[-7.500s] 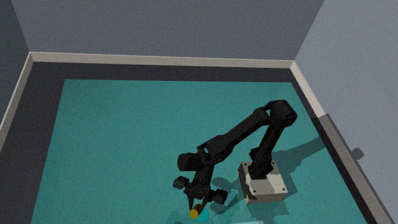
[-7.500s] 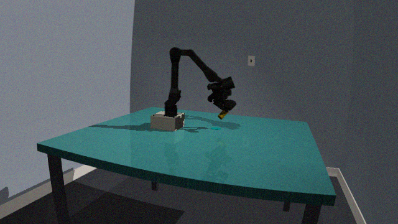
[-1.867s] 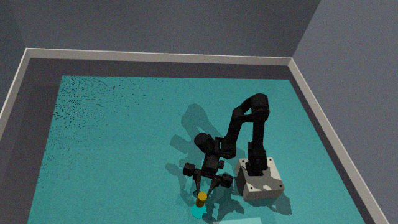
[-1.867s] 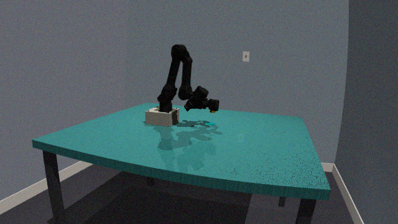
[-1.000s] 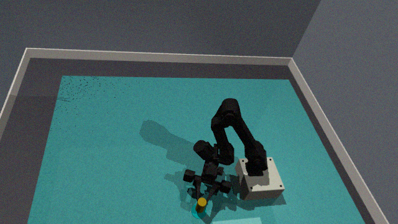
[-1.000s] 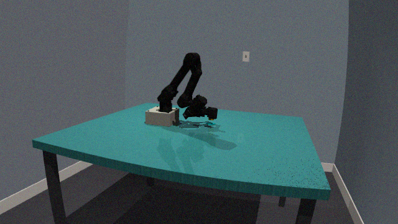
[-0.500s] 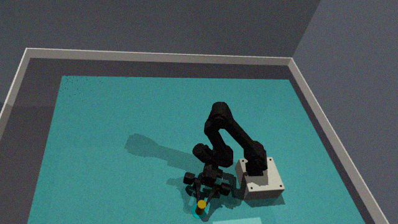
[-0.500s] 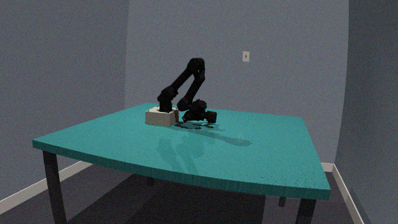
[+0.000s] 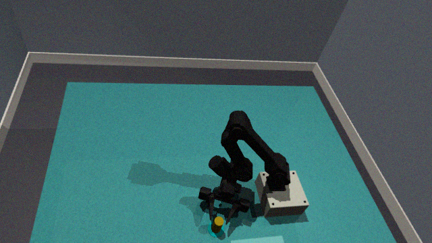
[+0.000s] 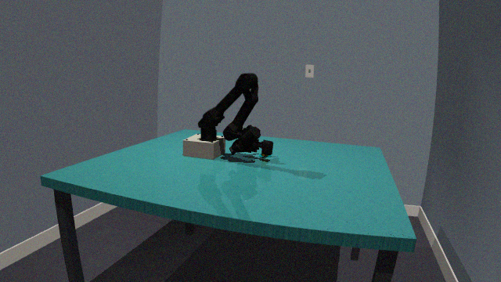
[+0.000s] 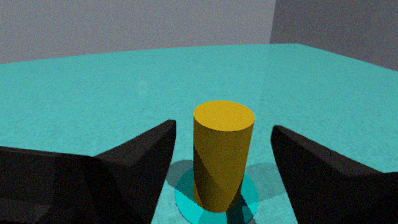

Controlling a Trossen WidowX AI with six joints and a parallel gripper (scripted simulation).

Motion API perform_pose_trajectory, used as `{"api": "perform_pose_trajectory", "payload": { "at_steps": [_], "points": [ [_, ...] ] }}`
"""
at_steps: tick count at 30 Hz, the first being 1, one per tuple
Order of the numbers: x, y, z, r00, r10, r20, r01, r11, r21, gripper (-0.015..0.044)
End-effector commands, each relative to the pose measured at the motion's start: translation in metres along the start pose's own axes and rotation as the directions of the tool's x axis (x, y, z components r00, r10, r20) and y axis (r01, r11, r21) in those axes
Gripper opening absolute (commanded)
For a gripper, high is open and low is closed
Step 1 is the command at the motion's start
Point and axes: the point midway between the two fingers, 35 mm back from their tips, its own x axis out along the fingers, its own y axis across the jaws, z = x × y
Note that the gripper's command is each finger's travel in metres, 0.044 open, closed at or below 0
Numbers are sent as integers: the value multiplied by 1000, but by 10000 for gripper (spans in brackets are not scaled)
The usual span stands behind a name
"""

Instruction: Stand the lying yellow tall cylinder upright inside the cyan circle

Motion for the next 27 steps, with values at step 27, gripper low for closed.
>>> {"api": "perform_pose_trajectory", "payload": {
  "at_steps": [27],
  "points": [
    [-4, -7, 62, 1000, 3, 6, -3, 1000, -15, 400]
  ]
}}
